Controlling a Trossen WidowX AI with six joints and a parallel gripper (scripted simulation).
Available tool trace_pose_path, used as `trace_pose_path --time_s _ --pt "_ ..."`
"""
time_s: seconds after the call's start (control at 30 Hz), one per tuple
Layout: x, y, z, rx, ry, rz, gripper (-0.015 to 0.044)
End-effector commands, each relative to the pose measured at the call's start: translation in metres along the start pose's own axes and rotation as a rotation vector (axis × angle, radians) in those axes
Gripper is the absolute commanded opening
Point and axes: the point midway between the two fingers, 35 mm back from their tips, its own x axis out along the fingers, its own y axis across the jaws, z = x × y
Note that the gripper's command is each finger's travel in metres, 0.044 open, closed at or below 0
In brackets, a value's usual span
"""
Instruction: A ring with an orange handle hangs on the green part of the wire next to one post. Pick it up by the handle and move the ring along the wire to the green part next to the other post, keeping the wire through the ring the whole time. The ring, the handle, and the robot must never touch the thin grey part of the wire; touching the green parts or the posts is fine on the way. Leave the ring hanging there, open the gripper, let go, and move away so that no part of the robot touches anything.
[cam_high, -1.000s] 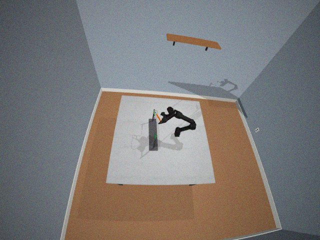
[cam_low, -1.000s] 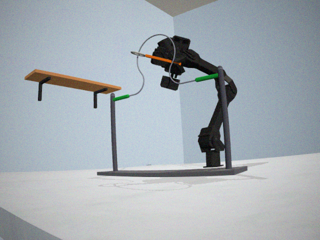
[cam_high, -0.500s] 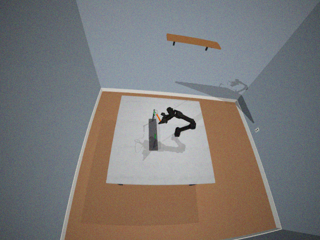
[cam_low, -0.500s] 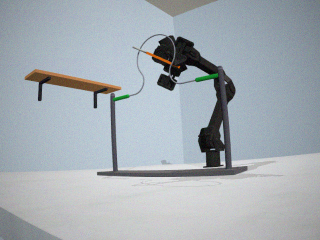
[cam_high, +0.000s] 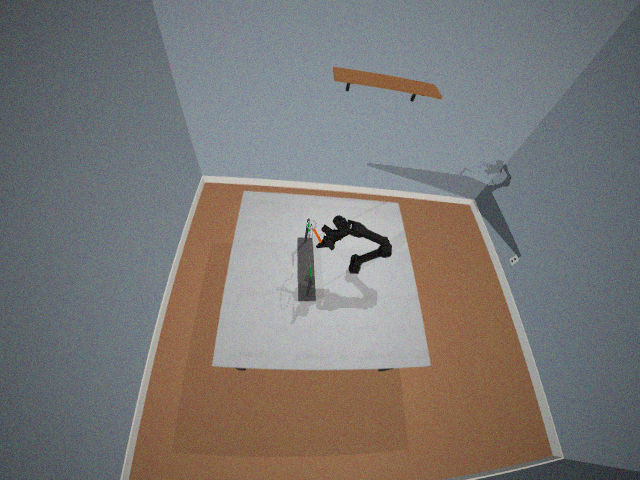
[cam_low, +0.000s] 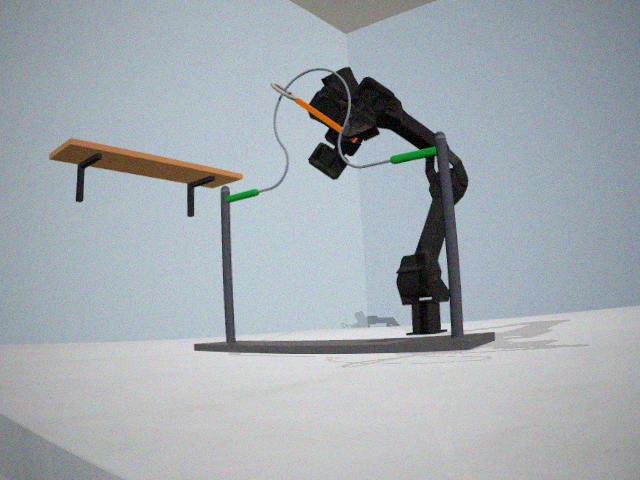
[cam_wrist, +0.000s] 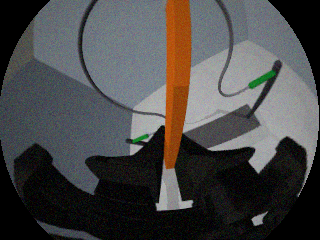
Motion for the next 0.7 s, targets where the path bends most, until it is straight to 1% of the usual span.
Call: trace_pose_path --time_s 0.0,0.67 --pt "-0.001 -0.001 0.001 -0.047 -0.01 -0.028 -0.015" --pt "-0.001 -0.011 0.003 -0.27 -0.042 -0.179 -0.015"
